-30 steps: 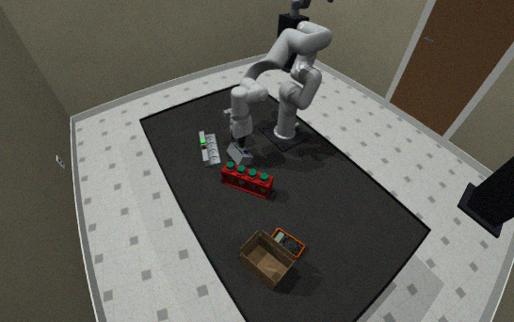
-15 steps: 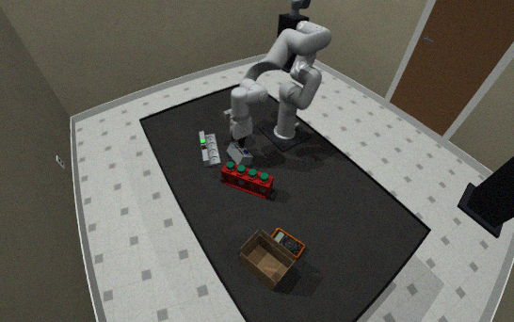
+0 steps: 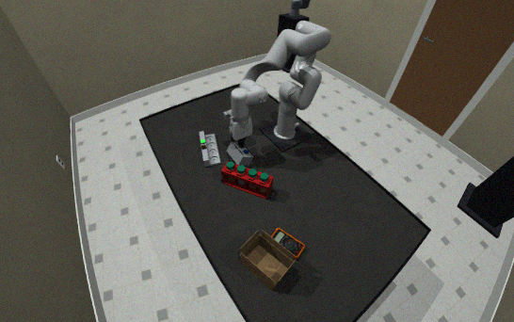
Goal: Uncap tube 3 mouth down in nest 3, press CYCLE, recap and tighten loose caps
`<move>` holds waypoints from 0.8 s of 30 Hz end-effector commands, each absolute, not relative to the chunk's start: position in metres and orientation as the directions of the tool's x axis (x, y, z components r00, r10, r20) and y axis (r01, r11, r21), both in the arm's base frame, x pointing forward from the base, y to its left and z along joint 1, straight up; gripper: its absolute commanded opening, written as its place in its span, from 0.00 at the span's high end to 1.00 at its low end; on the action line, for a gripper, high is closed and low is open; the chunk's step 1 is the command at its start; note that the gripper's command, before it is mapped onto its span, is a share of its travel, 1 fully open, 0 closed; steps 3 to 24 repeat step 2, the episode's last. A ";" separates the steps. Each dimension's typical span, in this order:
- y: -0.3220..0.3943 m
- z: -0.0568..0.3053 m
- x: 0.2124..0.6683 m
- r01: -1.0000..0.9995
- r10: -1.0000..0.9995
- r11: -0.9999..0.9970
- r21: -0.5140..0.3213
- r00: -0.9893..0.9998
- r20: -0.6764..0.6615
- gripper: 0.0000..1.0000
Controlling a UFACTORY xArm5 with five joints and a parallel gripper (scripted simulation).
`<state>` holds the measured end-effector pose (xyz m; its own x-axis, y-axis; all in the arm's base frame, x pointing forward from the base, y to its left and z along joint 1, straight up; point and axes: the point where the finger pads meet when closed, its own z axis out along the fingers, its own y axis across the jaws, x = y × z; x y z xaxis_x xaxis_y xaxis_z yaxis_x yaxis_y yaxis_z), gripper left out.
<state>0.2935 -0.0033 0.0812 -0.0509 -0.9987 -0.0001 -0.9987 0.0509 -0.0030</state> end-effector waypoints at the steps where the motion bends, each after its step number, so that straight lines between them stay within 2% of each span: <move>1: -0.003 0.080 0.294 -0.999 -0.999 0.051 -0.004 -0.051 0.000 1.00; 24: -0.003 0.080 0.294 -0.999 -0.999 0.051 -0.004 -0.051 0.000 1.00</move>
